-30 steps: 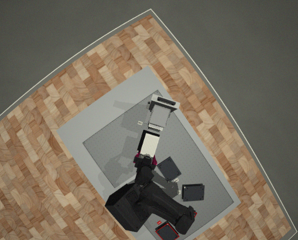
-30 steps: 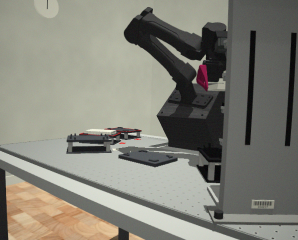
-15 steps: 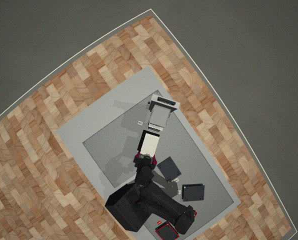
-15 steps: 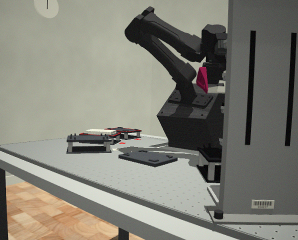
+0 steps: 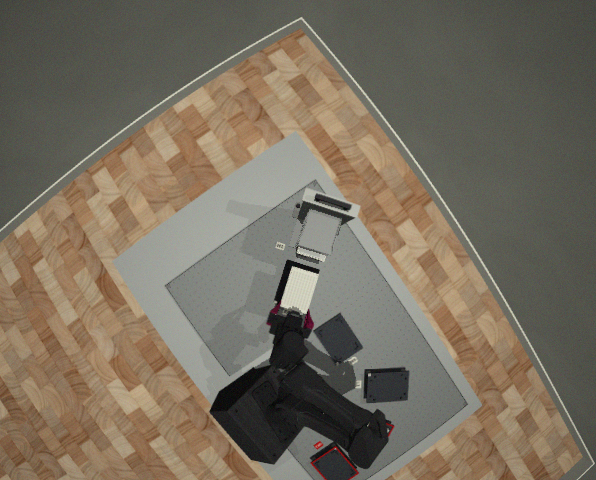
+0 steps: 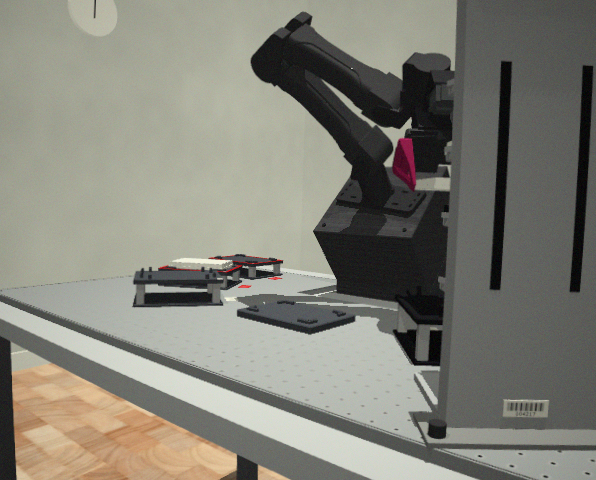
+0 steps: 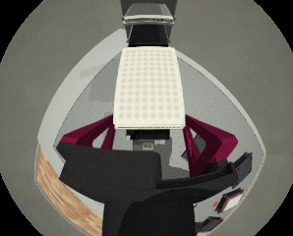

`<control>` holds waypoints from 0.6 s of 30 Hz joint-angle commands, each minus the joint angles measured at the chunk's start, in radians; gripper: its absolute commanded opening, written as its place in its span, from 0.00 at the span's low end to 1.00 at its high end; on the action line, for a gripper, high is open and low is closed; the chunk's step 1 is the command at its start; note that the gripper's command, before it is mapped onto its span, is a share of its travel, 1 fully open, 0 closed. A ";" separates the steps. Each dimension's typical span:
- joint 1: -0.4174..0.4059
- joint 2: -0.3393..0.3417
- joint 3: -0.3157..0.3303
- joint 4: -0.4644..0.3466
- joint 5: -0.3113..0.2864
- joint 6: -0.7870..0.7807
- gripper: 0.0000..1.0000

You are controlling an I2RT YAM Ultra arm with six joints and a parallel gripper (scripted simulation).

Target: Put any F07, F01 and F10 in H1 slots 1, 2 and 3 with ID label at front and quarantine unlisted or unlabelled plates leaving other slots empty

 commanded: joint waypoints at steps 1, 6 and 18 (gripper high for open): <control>-0.002 0.001 0.001 0.021 -0.011 -0.005 0.86; -0.011 0.009 -0.005 0.039 -0.020 -0.009 0.86; -0.030 0.026 -0.018 0.076 -0.039 -0.018 0.86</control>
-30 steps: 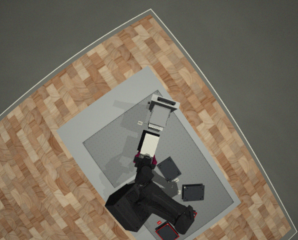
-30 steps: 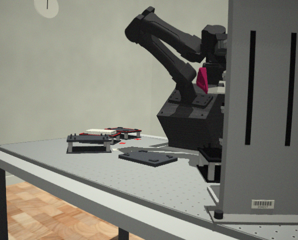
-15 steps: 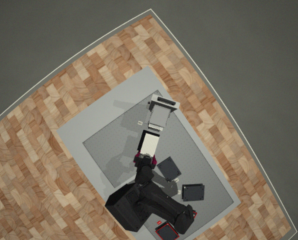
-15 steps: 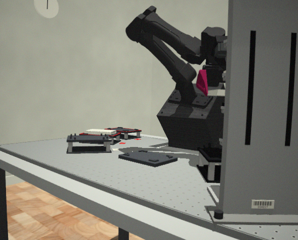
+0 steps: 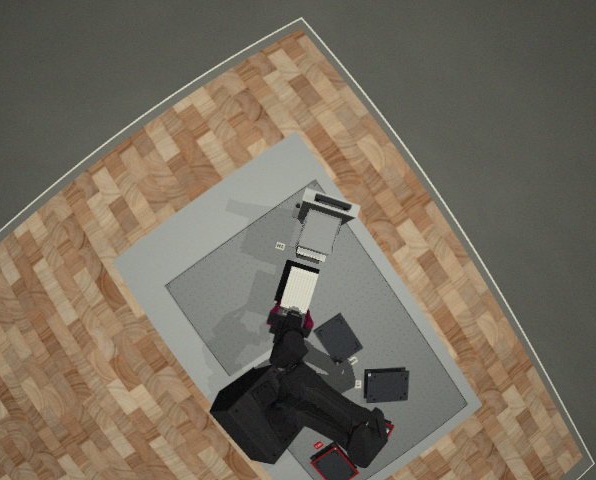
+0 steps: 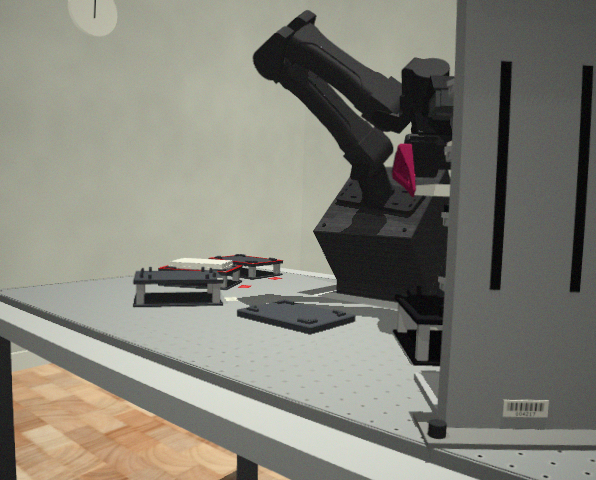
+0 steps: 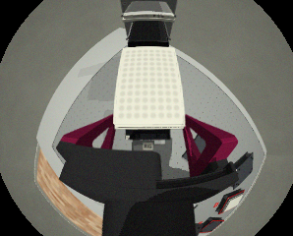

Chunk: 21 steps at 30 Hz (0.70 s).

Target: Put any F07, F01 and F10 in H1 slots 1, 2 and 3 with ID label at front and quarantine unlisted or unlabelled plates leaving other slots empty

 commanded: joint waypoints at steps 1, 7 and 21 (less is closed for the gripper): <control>-0.001 0.001 0.002 0.022 -0.012 -0.004 0.86; -0.012 0.012 -0.006 0.044 -0.023 -0.009 0.86; -0.035 0.036 -0.020 0.089 -0.044 -0.019 0.86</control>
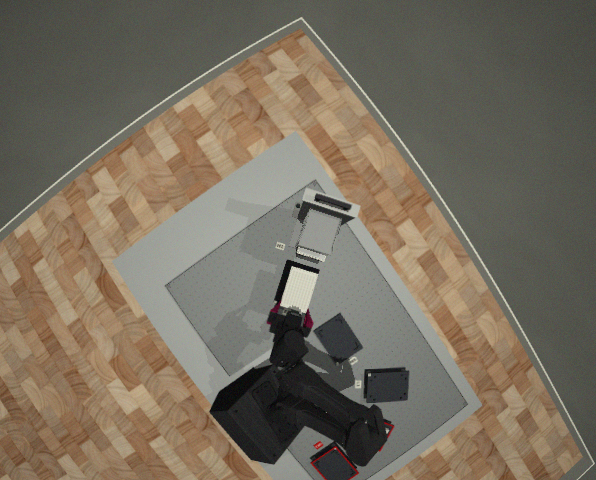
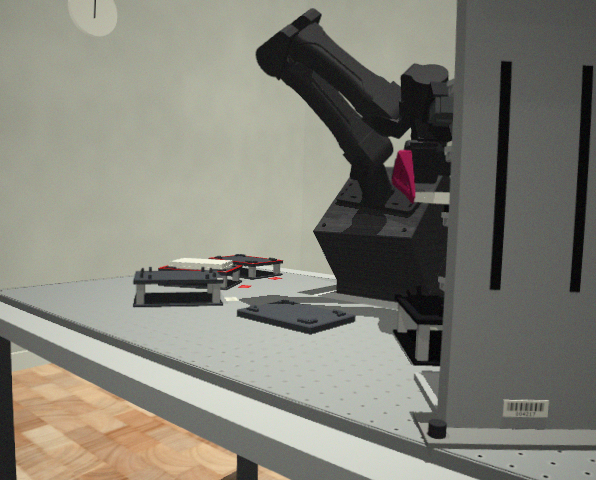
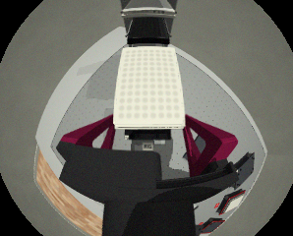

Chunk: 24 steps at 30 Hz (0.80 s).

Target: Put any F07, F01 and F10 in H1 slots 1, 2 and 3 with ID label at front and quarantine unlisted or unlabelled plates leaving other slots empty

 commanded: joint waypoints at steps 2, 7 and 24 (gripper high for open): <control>-0.003 0.004 0.000 0.027 -0.014 -0.005 0.86; -0.009 0.010 -0.003 0.038 -0.019 -0.007 0.86; -0.036 0.044 -0.019 0.097 -0.046 -0.018 0.86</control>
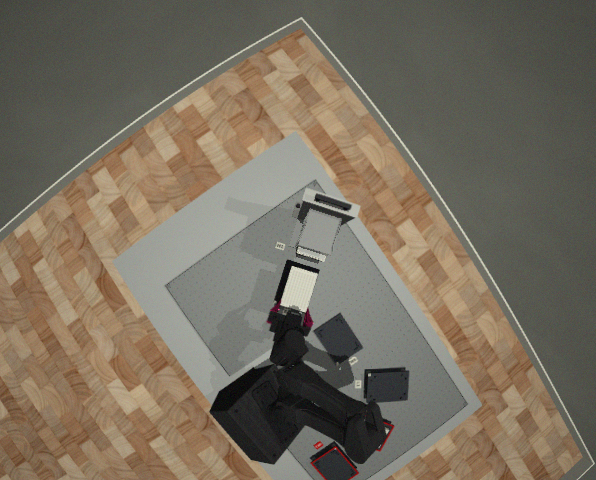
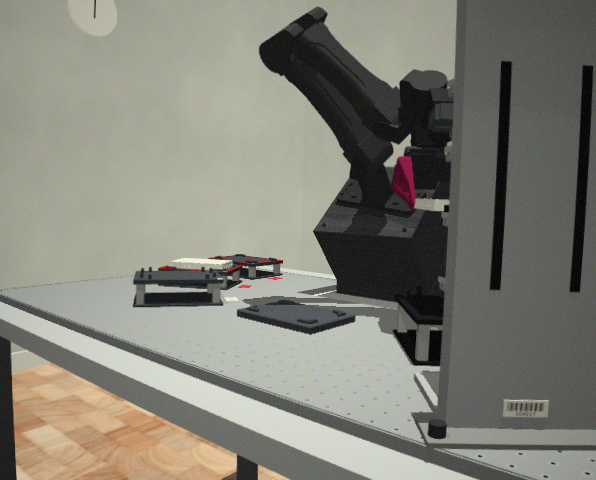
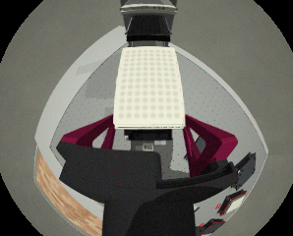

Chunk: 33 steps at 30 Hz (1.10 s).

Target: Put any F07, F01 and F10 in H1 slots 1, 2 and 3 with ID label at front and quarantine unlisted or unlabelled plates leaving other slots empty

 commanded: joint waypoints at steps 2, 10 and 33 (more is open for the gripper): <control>-0.003 0.005 0.000 0.023 -0.012 -0.004 0.86; -0.017 0.025 -0.008 0.055 -0.026 -0.009 0.86; -0.051 0.076 -0.025 0.133 -0.059 -0.021 0.86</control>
